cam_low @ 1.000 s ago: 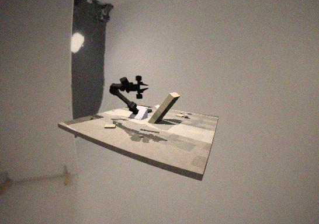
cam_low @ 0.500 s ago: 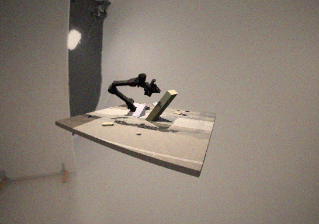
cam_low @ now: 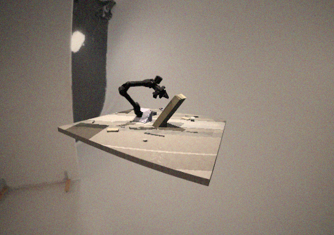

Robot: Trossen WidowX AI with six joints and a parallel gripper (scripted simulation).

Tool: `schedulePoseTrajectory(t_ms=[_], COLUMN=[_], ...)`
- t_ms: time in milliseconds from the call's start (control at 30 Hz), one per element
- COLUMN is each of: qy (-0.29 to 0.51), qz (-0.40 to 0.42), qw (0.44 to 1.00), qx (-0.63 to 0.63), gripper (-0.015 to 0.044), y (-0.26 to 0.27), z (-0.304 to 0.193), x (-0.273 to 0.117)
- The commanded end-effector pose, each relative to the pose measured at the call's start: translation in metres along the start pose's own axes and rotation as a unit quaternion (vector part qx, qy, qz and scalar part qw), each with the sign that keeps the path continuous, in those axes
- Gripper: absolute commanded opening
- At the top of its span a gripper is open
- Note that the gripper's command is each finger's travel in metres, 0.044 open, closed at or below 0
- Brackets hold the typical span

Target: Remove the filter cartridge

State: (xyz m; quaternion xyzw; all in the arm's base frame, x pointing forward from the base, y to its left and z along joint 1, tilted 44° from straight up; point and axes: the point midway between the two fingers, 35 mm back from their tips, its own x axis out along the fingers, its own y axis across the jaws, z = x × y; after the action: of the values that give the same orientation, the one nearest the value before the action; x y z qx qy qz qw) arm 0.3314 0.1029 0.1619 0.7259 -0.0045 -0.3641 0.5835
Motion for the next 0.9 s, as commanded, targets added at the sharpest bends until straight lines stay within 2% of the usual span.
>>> schedulePoseTrajectory(t_ms=[0, 333, 867], qy=[-0.022, -0.022, -0.022], qz=[0.037, 0.036, 0.034], qw=[0.999, 0.999, 0.999], qx=[0.02, 0.02, 0.021], gripper=[0.0093, 0.0093, 0.0093], y=[-0.022, -0.022, -0.02], z=[-0.001, -0.001, -0.002], x=[-0.009, -0.006, 0.019])
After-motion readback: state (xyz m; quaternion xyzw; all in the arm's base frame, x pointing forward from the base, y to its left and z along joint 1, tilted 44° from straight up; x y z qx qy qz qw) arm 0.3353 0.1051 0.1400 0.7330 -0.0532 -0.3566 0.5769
